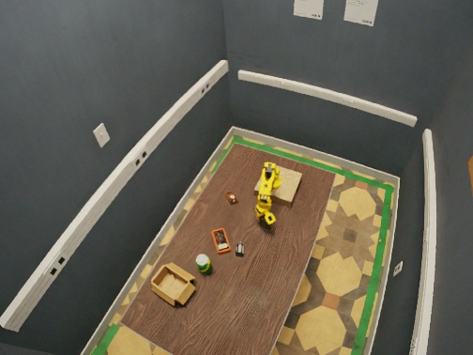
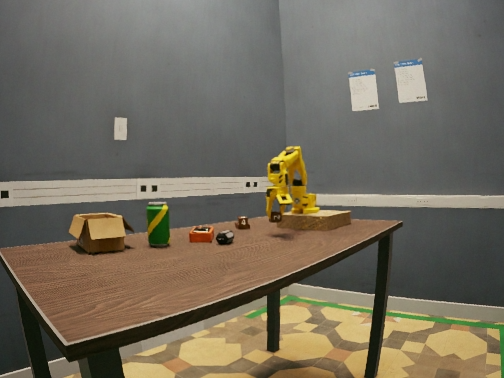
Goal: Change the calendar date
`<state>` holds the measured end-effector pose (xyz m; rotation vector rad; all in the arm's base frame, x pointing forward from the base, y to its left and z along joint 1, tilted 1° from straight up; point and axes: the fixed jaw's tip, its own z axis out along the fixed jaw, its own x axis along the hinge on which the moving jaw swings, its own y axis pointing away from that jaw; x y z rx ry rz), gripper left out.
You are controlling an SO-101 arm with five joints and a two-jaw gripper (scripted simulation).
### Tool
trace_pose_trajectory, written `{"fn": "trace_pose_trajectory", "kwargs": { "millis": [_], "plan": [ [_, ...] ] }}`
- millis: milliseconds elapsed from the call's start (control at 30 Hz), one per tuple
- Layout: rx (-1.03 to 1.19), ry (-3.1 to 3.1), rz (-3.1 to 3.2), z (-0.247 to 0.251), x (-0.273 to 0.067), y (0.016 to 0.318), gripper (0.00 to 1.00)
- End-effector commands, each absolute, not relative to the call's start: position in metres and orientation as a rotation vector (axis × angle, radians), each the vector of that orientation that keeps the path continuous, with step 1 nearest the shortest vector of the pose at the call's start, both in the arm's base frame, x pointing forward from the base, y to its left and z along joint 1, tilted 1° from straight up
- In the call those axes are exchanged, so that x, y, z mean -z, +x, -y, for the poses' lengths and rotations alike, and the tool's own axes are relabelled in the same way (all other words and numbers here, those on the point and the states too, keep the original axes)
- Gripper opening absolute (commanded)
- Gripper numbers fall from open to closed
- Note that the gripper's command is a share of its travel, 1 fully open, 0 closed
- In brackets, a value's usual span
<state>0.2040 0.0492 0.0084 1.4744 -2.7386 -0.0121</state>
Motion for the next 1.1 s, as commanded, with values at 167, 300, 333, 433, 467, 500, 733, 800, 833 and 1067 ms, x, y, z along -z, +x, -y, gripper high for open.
{"fn": "trace_pose_trajectory", "kwargs": {
  "millis": [167, 300, 333, 433, 467, 500, 733, 800, 833, 1067],
  "plan": [
    [0.02, 1.852, 2.508, -0.033, -0.006, 0.209, 0.0],
    [0.023, 2.014, 2.383, -0.025, -0.006, 0.211, 0.0],
    [0.024, 2.051, 2.351, -0.023, -0.005, 0.211, 0.0],
    [0.026, 2.153, 2.259, -0.017, -0.005, 0.211, 0.0],
    [0.026, 2.153, 2.259, -0.017, -0.005, 0.211, 0.0],
    [0.026, 2.153, 2.259, -0.017, -0.005, 0.211, 0.0],
    [0.03, 2.341, 2.068, -0.007, -0.004, 0.213, 0.0],
    [0.031, 2.381, 2.023, -0.004, -0.004, 0.213, 0.0],
    [0.031, 2.399, 2.002, -0.003, -0.004, 0.213, 0.0],
    [0.032, 2.468, 1.917, 0.001, -0.003, 0.213, 0.0]
  ]
}}
